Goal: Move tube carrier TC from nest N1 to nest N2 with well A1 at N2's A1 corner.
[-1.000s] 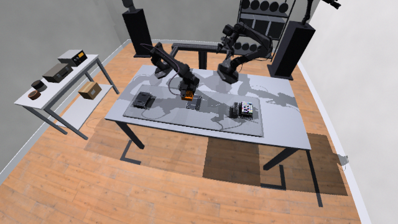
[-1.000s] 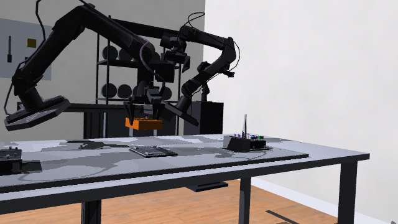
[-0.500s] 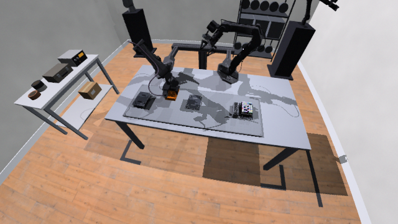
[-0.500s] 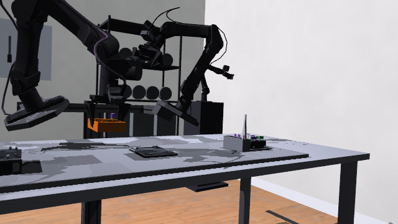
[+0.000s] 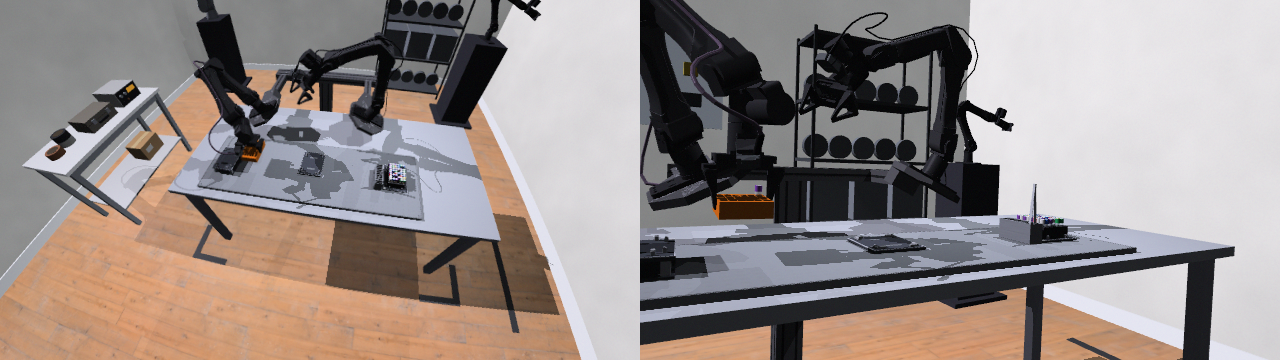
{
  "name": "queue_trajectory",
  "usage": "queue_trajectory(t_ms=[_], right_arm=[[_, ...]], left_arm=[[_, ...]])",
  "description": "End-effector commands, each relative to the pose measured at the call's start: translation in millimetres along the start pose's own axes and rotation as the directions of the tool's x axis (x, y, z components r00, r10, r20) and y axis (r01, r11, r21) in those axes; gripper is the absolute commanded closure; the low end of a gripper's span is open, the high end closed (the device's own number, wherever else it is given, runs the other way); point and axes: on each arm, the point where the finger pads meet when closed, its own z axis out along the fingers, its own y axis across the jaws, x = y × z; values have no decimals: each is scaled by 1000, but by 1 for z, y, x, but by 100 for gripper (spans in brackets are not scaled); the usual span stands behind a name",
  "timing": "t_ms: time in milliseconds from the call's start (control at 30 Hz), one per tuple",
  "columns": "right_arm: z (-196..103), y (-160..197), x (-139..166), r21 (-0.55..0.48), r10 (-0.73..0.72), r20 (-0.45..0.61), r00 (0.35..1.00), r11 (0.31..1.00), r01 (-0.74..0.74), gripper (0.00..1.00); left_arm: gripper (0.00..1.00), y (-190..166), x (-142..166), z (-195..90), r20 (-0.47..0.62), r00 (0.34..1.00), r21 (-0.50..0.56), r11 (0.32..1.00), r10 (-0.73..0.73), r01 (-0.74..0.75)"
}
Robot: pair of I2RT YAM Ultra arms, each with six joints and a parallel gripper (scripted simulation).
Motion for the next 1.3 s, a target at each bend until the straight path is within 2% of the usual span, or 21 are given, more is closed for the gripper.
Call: queue_trajectory(t_ms=[0, 67, 167, 267, 333, 567, 833, 1000, 1267], right_arm=[[-6, -25, -8, -31, -72, 54, 996, 997, 73, 16], [-6, -25, -8, -31, -72, 54, 996, 997, 73, 16], [-3, -60, -11, -30, -76, 53, 996, 997, 78, 16], [-3, -94, -18, -28, -66, 63, 996, 997, 68, 16], [-2, -109, -20, -27, -60, 63, 996, 998, 62, 16], [-2, -148, -26, -22, -36, 62, 997, 999, 38, 16], [1, -165, -23, -11, 22, 27, 999, 1000, -21, 16], [0, -166, -32, -7, 26, 62, 998, 1000, -26, 16], [19, -164, -31, -15, 24, 57, 998, 1000, -23, 16]], left_arm=[[0, -17, -62, 49, 181, 982, 103, 993, 47, -66], [0, -17, -62, 49, 181, 982, 103, 993, 47, -66], [0, 5, -77, 106, 242, 966, 79, 991, 87, -109], [0, 27, -80, 145, 275, 955, 51, 990, 111, -129], [0, 33, -75, 157, 265, 958, 43, 991, 114, -130], [0, 32, -73, 157, 253, 961, 45, 991, 111, -126], [0, 32, -73, 157, 253, 961, 45, 991, 111, -126], [0, 32, -73, 157, 253, 961, 45, 991, 111, -126], [0, 34, -67, 158, 243, 963, 37, 991, 115, -127]])
